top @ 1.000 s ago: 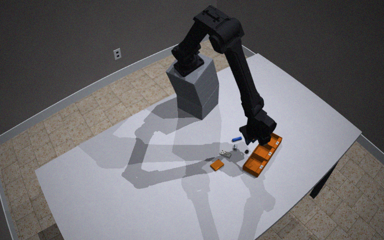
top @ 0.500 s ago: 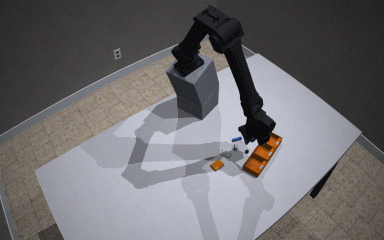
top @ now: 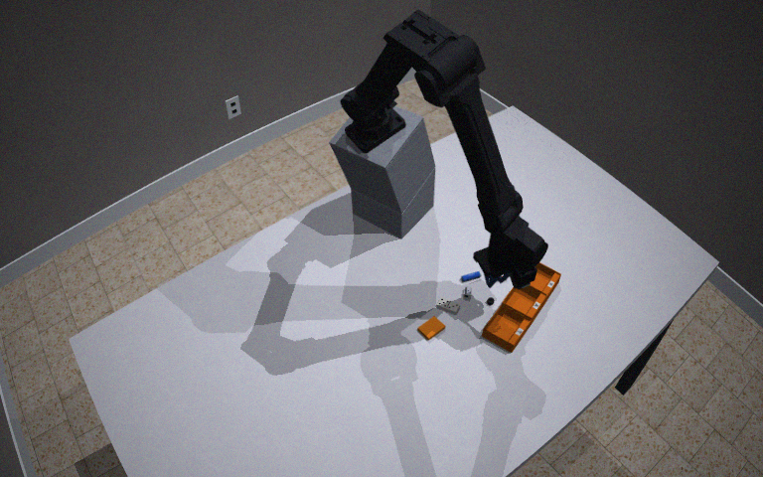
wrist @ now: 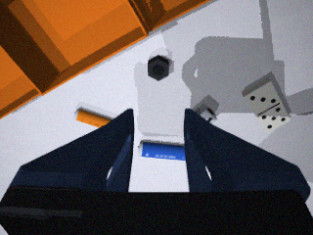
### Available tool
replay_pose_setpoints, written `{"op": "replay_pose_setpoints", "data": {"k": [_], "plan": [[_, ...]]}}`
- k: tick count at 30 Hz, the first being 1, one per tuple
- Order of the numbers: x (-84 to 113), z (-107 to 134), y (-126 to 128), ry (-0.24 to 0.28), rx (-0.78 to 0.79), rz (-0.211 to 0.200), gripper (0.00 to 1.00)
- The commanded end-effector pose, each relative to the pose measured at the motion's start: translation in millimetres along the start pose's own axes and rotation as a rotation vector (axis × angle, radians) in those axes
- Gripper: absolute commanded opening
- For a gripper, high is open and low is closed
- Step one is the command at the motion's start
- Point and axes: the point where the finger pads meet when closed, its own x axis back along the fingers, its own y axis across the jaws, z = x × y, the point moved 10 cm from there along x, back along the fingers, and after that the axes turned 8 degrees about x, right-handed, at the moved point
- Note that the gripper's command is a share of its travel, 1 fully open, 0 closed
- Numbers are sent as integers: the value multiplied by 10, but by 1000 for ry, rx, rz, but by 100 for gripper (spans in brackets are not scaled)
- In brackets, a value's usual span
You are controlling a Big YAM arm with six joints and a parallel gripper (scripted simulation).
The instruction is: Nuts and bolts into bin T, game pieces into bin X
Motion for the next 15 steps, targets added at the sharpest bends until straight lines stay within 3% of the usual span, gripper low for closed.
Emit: {"op": "replay_pose_setpoints", "data": {"k": [1,6,7,15], "plan": [[46,-70,30,-25,-2,-4,29],[60,-101,94,-42,1,-9,29],[46,-74,33,-25,-2,-4,29],[-354,-76,-9,-20,-4,-3,29]]}}
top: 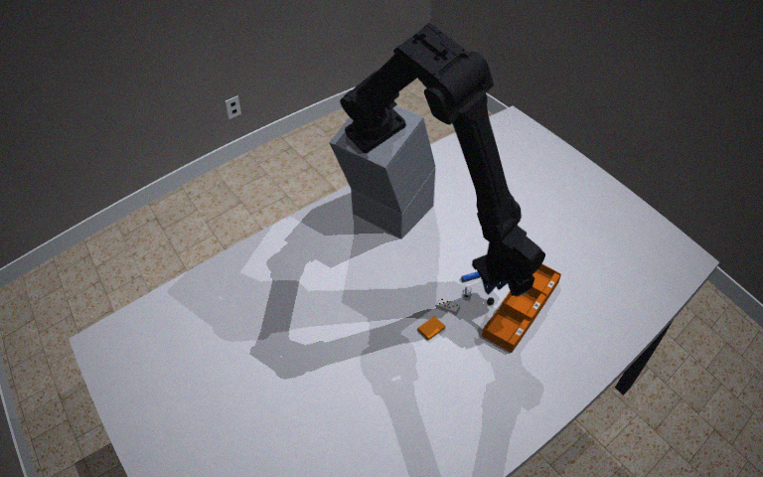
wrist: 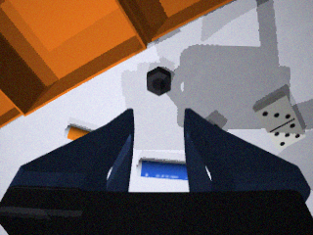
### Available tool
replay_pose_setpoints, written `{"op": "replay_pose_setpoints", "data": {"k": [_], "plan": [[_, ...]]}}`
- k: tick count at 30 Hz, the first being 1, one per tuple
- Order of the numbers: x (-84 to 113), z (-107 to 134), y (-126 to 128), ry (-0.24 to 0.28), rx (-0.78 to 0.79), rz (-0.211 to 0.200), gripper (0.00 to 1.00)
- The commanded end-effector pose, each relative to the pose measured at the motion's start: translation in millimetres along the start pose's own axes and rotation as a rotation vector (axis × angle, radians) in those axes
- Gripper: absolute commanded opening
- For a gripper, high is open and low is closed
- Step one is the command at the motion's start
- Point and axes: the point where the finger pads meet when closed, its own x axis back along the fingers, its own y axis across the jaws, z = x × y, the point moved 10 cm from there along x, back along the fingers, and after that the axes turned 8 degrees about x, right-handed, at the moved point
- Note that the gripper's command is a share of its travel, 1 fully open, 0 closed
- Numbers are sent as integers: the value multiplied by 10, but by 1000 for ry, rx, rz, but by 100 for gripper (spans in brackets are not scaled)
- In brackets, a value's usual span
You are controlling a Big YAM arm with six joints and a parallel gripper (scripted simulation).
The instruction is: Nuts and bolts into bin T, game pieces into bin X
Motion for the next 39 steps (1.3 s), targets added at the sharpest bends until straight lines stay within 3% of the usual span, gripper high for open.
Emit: {"op": "replay_pose_setpoints", "data": {"k": [1,3,9,11,13,17,26,27,33,36,37,39], "plan": [[-85,-90,-17,-25,-1,-5,29],[-86,-104,47,-34,15,-7,29],[-333,-146,-22,-23,0,-4,29],[-187,-287,-21,-63,-5,-9,29],[-157,-274,63,-62,18,-11,29],[-216,-136,25,-39,9,-7,29],[-220,-77,43,-38,11,-7,29],[-316,-27,45,-19,16,-5,29],[-412,-93,-30,-25,-1,-4,29],[-388,-134,-39,-35,-4,-5,29],[-284,-216,49,-67,10,-11,29],[-290,-210,63,-57,13,-10,29]]}}
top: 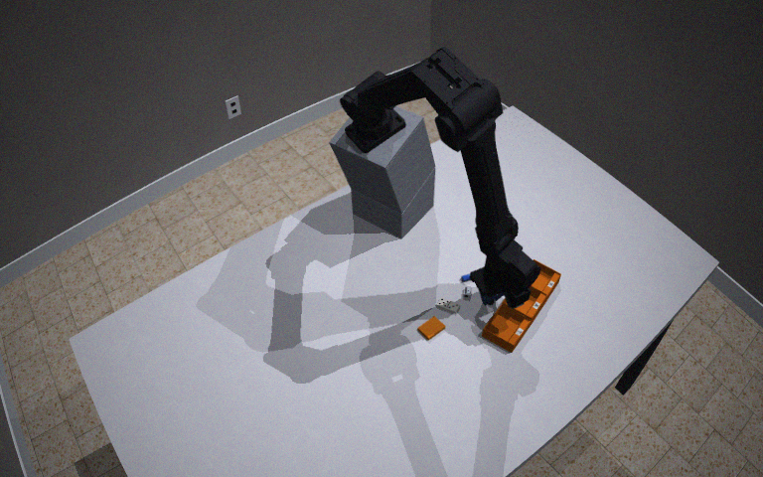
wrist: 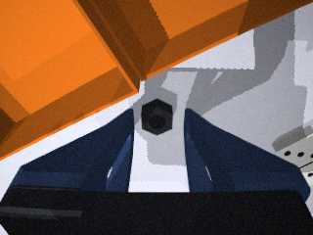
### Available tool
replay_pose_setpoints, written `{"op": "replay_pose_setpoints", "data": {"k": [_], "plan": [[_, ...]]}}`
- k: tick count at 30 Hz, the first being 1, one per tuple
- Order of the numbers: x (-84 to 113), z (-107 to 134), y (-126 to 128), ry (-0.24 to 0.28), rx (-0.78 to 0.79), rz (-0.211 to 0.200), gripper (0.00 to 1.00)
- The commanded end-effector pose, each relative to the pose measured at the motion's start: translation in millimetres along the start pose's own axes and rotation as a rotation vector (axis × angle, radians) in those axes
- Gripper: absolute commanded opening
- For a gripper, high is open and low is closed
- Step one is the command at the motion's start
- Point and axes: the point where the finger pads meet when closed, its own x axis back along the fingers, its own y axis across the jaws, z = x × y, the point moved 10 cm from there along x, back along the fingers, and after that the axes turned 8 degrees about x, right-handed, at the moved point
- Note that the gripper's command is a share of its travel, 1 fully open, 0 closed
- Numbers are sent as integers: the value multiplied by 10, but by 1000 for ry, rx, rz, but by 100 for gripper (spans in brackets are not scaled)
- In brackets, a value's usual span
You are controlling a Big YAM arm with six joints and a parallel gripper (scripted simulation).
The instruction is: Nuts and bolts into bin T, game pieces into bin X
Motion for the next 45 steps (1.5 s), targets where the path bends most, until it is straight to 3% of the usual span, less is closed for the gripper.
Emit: {"op": "replay_pose_setpoints", "data": {"k": [1,14,15,16,45], "plan": [[136,-213,53,-57,5,-9,29],[121,-124,13,-52,0,-7,29],[58,-86,15,-29,-2,-4,29],[58,-85,15,-29,-2,-4,10],[61,-83,11,-29,-2,-4,10]]}}
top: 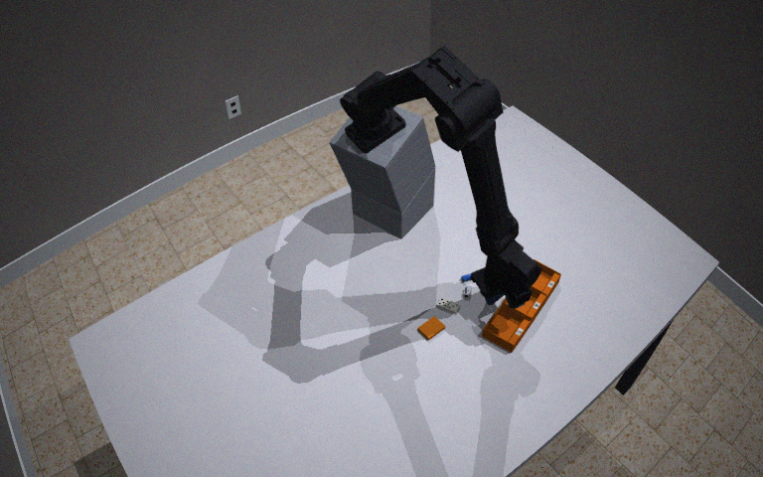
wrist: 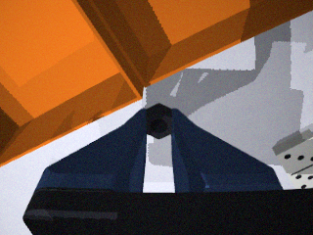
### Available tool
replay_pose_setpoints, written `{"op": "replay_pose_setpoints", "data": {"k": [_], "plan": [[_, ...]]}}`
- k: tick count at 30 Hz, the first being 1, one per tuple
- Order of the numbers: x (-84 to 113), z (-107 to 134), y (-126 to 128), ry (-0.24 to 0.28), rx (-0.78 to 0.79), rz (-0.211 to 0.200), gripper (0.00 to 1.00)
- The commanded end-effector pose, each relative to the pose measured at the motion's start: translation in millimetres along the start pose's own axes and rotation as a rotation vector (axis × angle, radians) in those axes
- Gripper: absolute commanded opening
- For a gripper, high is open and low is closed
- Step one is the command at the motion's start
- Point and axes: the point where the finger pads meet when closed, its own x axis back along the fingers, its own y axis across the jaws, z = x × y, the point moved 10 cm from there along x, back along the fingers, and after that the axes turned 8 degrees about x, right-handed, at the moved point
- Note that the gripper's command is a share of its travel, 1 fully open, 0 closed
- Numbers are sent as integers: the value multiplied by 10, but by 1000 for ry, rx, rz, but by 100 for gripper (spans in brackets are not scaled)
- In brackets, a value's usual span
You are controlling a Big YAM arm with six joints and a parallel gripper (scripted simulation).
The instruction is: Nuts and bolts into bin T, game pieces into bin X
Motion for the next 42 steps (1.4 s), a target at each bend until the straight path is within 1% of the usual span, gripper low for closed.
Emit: {"op": "replay_pose_setpoints", "data": {"k": [1,3,18,20,22,25,28,29,30,31,41,42], "plan": [[166,-69,31,-28,9,-5,10],[166,-69,31,-28,9,-5,10],[667,-49,38,-27,2,-4,10],[667,-49,38,-27,2,-4,10],[735,-45,38,-27,2,-4,10],[730,-42,14,-25,-4,-4,10],[667,3,19,-8,4,-1,10],[664,7,20,-9,4,-1,10],[661,-57,6,-25,-2,-4,10],[659,4,23,-11,3,-2,10],[636,22,29,-12,3,-2,10],[656,-50,7,-25,-2,-4,10]]}}
